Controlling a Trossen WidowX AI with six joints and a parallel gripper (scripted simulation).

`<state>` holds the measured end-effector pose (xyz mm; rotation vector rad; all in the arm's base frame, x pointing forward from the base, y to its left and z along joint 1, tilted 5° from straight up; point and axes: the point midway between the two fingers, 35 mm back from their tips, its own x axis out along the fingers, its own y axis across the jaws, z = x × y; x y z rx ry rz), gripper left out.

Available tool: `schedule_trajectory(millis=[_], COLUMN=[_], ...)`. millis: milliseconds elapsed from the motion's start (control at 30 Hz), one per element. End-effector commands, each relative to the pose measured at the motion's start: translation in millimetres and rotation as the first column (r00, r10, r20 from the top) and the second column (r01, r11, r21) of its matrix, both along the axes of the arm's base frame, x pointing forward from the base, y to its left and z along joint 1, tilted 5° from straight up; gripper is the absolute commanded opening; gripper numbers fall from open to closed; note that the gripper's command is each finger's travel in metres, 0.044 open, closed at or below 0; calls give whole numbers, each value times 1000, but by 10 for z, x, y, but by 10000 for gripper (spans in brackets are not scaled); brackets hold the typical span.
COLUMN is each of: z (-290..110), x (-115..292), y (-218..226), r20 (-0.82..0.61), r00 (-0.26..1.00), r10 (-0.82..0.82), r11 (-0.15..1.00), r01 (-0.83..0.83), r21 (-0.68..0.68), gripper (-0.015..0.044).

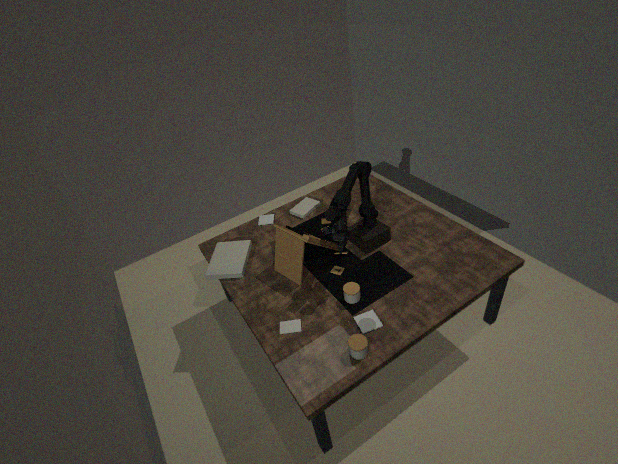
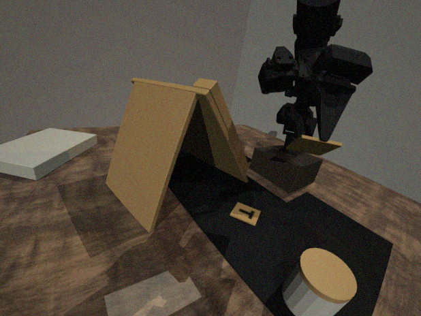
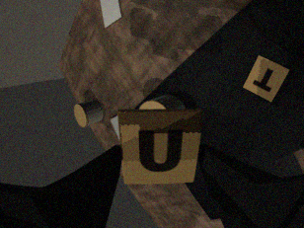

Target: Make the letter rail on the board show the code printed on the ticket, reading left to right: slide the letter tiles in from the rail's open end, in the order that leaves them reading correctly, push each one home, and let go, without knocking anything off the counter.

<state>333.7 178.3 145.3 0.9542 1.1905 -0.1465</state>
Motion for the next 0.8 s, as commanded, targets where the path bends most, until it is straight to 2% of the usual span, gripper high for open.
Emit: schedule_trajectory(millis=[0, 433, 600, 767], z=[297, 982, 1122, 1243], x=[193, 571, 660, 773], y=[-198, -940, -1264, -1522], r20=[114, 378, 424, 470], r00=[993, 912, 881, 852], r10=[39, 157, 211, 229], r11=[999, 980, 957, 947], r01=[-38, -94, -97, -84], r21=[-10, -178, -273, -310], gripper=[0, 0, 0, 0])
